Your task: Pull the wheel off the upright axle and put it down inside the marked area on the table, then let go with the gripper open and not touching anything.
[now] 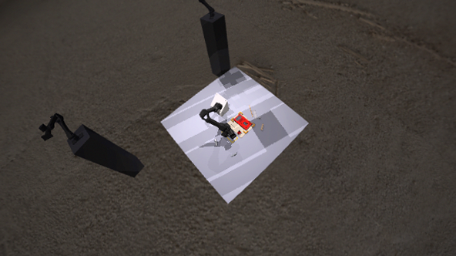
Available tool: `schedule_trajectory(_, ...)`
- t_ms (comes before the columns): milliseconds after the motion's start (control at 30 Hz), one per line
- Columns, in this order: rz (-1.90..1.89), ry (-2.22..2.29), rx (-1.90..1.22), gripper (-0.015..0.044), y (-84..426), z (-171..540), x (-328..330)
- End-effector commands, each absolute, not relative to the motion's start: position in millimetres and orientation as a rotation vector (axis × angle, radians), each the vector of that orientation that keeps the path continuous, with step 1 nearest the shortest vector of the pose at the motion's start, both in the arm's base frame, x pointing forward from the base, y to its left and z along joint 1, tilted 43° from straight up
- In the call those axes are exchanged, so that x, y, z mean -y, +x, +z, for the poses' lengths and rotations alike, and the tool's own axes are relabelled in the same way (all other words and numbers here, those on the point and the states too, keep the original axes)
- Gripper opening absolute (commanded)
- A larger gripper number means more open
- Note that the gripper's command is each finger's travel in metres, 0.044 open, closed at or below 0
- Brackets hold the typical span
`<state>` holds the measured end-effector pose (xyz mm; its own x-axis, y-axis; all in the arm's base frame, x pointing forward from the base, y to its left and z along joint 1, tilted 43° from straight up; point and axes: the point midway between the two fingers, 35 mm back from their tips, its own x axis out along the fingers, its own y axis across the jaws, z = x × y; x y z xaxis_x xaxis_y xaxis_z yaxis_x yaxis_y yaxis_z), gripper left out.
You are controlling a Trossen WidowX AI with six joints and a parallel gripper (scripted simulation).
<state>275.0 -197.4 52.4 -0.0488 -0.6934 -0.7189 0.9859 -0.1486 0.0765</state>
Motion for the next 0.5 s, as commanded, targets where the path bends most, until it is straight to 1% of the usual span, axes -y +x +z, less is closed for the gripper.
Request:
schedule_trajectory(0, -1.586, 0.739, -0.526, 0.0184, 275.0, 52.9, 197.4)
schedule_trajectory(133, -1.586, 0.740, -0.527, 0.0289, 275.4, 54.2, 196.1)
schedule_trajectory(167, -1.586, 0.740, -0.528, 0.0300, 276.0, 56.9, 193.3)
schedule_trajectory(367, -1.581, 0.739, -0.541, 0.0300, 278.6, 90.3, 160.8)
schedule_trajectory(467, -1.581, 0.738, -0.542, 0.0300, 278.2, 95.6, 156.0)
